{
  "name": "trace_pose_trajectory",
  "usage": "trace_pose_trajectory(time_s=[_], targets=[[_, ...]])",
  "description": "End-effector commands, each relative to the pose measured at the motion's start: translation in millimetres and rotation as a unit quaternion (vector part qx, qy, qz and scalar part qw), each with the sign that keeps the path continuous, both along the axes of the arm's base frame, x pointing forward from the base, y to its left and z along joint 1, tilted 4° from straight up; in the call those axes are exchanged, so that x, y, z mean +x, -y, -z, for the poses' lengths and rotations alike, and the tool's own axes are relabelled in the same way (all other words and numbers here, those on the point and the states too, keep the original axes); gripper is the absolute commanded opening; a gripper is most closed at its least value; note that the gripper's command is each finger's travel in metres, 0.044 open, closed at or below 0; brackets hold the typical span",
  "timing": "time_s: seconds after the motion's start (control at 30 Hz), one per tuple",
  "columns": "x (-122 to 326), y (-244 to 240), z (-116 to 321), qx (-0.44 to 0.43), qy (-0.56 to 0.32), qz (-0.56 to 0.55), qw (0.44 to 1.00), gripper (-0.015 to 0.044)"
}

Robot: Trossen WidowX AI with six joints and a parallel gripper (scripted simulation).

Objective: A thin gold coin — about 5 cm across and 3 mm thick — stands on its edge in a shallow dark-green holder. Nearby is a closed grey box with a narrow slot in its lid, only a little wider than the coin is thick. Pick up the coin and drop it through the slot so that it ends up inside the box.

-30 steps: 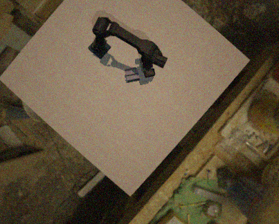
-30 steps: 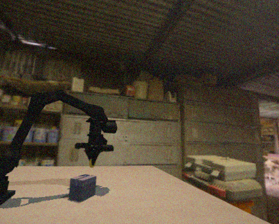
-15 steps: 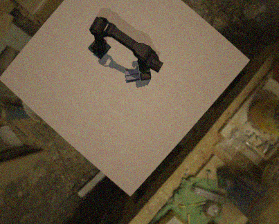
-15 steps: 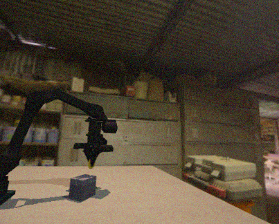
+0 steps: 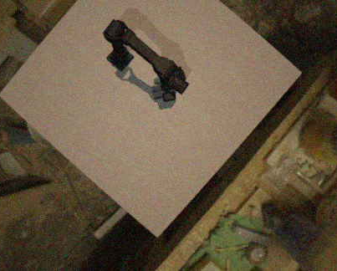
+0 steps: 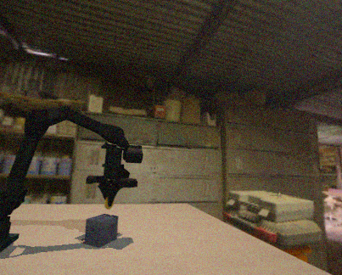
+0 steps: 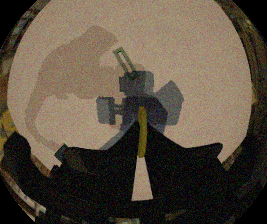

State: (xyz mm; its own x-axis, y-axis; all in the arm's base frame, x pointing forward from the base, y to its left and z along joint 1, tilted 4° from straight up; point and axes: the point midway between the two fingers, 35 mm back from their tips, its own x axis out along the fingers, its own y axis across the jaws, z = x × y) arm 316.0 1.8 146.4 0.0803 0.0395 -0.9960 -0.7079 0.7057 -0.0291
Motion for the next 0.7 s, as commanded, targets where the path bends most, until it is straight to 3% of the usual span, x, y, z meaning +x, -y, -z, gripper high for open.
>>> trace_pose_trajectory(time_s=[0.0, 0.67], targets=[[-4.4, 8.5, -2.3, 0.001, 0.007, -0.002, 1.0, 0.0], [-19.2, 33.7, 3.9, -0.001, -0.001, 0.001, 1.0, 0.0]])
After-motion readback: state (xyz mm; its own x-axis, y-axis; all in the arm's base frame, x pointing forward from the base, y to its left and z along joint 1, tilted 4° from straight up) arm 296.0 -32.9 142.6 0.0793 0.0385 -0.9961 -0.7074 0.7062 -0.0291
